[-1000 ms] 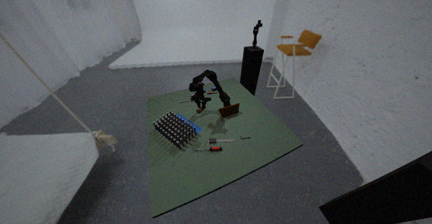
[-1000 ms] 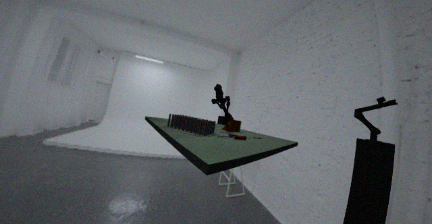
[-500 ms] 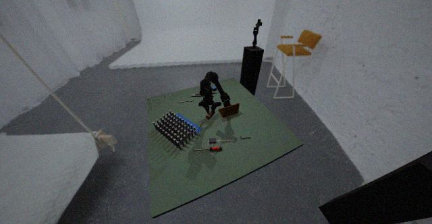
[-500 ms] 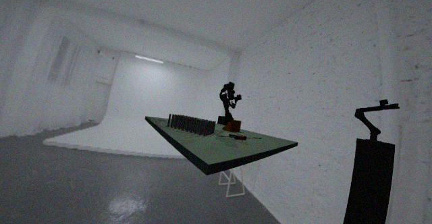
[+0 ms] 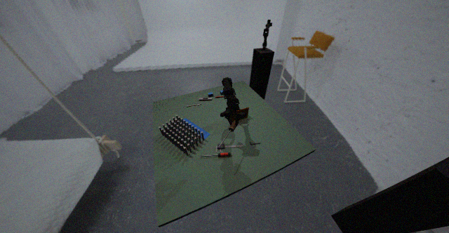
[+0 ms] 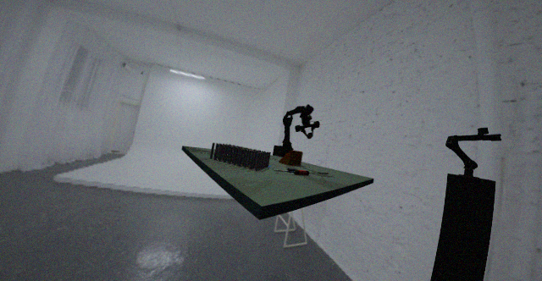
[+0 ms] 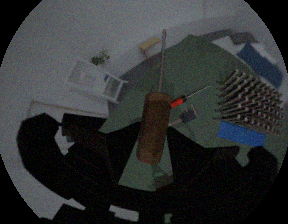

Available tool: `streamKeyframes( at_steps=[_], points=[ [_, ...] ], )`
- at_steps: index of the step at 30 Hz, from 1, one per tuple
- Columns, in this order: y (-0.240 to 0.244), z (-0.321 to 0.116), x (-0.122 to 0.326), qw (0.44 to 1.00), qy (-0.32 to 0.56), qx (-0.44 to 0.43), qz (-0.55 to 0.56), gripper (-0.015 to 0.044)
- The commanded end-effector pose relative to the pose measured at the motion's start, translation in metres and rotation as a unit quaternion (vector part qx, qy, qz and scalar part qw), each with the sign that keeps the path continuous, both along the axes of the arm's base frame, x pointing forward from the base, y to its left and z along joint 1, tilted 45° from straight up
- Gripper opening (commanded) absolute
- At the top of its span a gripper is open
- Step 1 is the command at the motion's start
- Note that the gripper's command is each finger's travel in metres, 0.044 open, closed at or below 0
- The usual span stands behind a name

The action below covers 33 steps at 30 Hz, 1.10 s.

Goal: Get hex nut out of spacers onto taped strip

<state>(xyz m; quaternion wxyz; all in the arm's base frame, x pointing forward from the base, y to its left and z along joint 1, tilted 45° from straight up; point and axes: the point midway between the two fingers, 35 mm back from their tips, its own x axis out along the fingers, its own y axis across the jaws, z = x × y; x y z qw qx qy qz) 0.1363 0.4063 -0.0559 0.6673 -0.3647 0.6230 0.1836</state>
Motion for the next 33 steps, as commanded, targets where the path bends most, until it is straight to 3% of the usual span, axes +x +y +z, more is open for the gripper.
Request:
streamKeyframes(
  at_steps=[1, 25, 33],
  points=[
    [0.014, -0.021, -0.029, 1.000, 0.002, 0.002, -0.003, 0.0000],
    [0.013, -0.145, -0.182, 0.999, -0.006, -0.031, -0.007, 0.0000],
    [0.011, -0.152, -0.191, 0.999, -0.007, -0.032, -0.010, 0.0000]
  ],
)
